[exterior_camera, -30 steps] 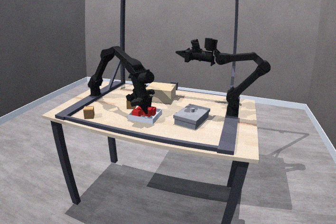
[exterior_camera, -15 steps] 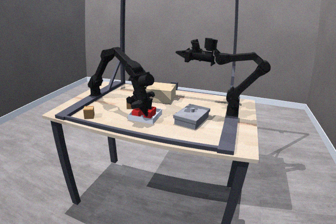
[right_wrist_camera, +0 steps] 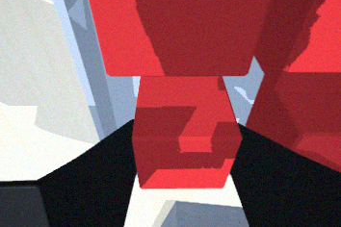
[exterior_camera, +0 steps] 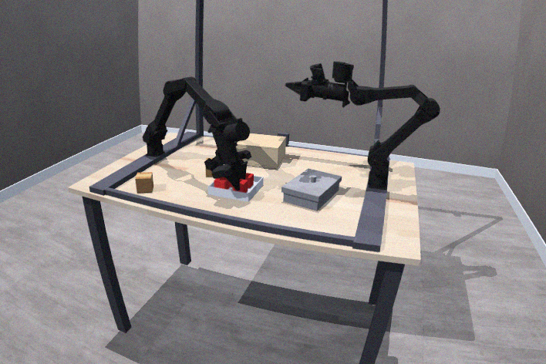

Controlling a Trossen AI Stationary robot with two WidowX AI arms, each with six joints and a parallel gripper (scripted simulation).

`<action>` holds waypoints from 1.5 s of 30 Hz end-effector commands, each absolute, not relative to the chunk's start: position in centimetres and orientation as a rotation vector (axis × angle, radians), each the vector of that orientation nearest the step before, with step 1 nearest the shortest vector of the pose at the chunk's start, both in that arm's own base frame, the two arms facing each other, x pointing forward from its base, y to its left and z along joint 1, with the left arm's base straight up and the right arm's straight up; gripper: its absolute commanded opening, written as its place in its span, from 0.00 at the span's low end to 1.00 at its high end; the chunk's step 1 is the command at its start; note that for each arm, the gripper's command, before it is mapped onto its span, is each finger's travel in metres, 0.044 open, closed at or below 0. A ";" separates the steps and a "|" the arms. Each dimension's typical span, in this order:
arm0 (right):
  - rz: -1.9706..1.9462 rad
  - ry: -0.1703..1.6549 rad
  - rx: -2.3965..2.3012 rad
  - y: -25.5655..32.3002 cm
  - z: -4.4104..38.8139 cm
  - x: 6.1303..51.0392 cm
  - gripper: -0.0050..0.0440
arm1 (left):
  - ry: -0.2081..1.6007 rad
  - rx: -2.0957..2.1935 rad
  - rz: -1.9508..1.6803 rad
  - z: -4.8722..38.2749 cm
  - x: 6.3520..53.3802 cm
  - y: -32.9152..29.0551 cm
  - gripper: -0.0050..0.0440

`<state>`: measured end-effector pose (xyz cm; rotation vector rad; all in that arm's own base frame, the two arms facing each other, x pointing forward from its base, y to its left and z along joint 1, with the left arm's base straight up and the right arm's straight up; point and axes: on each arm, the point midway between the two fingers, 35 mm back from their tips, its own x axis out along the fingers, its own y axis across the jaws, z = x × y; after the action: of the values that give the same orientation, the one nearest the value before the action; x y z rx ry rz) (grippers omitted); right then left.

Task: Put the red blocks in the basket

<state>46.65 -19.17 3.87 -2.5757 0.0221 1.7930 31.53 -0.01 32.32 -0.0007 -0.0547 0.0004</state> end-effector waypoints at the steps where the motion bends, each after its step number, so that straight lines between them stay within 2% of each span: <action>1: 1.765 0.028 -2.606 -18.8 4.6 47.2 0.00 | -0.091 0.005 -0.008 33.9 31.3 -0.2 0.00; 2: 1.712 0.041 -2.669 -19.5 7.1 47.7 0.61 | -0.091 0.005 -0.008 33.9 31.3 -0.2 0.00; 30: 1.712 0.042 -2.665 -19.5 7.0 47.7 0.61 | -0.091 0.005 -0.008 33.9 31.3 -0.2 0.00; 31: 1.735 0.028 -2.643 -19.1 5.6 46.7 0.61 | -0.091 0.005 -0.008 33.9 31.3 -0.2 0.00; 32: 1.717 0.038 -2.663 -19.4 7.4 47.5 0.61 | -0.091 0.005 -0.008 33.9 31.3 -0.2 0.00; 42: 1.734 0.031 -2.642 -19.4 6.7 47.4 0.61 | -0.091 0.005 -0.008 33.9 31.3 -0.2 0.00; 44: 1.713 0.038 -2.665 -19.4 9.6 47.4 0.61 | -0.091 0.005 -0.008 33.9 31.3 -0.2 0.00; 45: 1.713 0.038 -2.664 -19.4 8.6 47.4 0.61 | -0.091 0.005 -0.008 33.9 31.3 -0.2 0.00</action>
<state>46.45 -19.00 4.61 -2.5661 0.0170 1.8027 31.53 -0.01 32.32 -0.0007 -0.0547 0.0004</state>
